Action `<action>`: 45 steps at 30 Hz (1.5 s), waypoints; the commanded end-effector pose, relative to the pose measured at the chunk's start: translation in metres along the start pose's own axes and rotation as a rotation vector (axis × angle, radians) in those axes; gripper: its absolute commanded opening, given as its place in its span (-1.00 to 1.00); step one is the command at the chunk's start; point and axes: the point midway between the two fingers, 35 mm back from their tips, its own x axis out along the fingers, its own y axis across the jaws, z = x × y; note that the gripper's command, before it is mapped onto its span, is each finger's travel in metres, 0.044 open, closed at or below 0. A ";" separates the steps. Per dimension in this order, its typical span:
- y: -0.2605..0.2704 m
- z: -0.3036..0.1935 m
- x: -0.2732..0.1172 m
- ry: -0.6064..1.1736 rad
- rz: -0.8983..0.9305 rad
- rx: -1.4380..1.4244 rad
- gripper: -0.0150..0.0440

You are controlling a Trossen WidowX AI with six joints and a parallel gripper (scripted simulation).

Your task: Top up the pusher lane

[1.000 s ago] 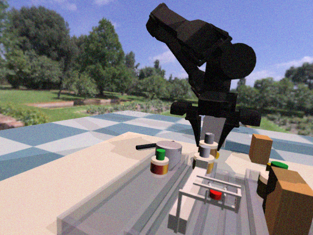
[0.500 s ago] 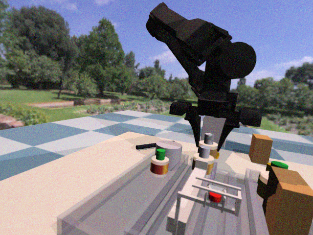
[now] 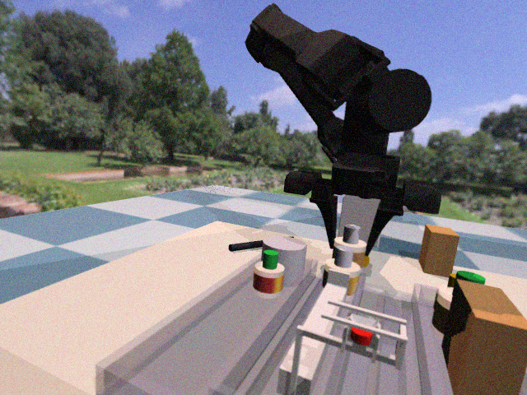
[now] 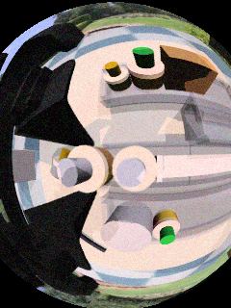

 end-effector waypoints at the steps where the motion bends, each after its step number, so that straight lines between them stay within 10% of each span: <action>1: -0.002 0.009 -0.003 -0.019 -0.003 0.015 -0.49; 45: -0.004 0.025 -0.007 -0.020 -0.003 0.015 -0.49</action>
